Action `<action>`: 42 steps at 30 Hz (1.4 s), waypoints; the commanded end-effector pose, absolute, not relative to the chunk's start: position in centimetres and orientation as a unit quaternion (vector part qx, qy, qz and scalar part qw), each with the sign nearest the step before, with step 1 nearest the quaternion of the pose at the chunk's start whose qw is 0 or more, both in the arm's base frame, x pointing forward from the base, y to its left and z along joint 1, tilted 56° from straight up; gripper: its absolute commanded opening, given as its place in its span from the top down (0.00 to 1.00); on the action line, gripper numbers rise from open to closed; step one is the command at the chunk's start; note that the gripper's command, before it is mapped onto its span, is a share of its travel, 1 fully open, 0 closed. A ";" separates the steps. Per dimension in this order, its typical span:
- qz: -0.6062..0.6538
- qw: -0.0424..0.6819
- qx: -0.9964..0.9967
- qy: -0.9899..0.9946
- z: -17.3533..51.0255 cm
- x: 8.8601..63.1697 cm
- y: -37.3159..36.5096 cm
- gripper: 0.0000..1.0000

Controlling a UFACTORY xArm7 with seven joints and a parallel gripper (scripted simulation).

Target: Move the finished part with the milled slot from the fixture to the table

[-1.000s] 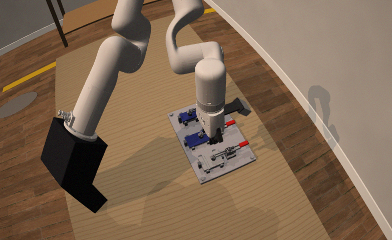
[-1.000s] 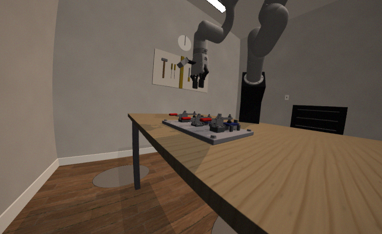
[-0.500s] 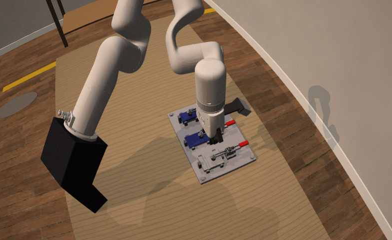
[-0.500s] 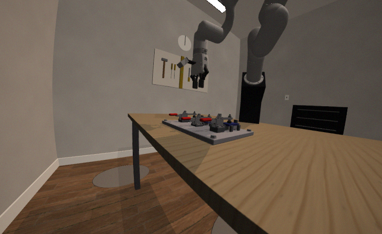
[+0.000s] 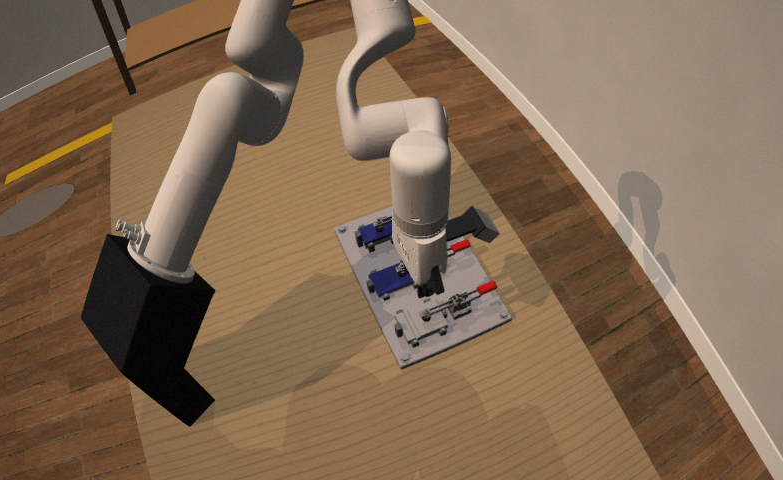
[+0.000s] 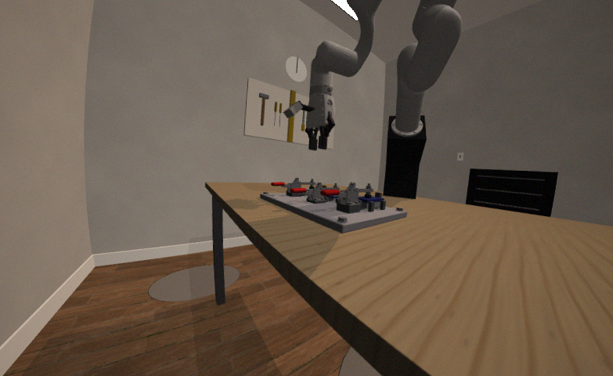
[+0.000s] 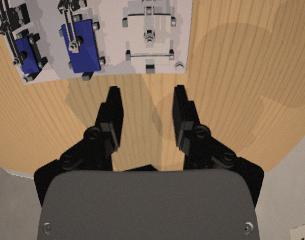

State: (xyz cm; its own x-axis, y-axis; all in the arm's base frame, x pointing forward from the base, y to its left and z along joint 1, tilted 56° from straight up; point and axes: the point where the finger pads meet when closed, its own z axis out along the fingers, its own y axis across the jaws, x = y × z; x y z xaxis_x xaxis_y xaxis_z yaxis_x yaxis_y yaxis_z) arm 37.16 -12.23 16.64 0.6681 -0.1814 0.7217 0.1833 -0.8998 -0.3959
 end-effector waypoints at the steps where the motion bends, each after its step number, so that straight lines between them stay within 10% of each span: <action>1: -0.409 0.222 -0.885 0.000 15.5 38.7 -11.7 0.53; 42: -0.409 0.222 -0.885 0.000 23.5 47.6 -13.4 0.53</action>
State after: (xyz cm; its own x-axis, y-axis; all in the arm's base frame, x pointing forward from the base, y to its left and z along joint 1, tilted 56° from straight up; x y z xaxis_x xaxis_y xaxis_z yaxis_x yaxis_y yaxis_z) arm 46.59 -12.91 22.51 0.6635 -0.1816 0.7258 0.1834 -0.9010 -0.3931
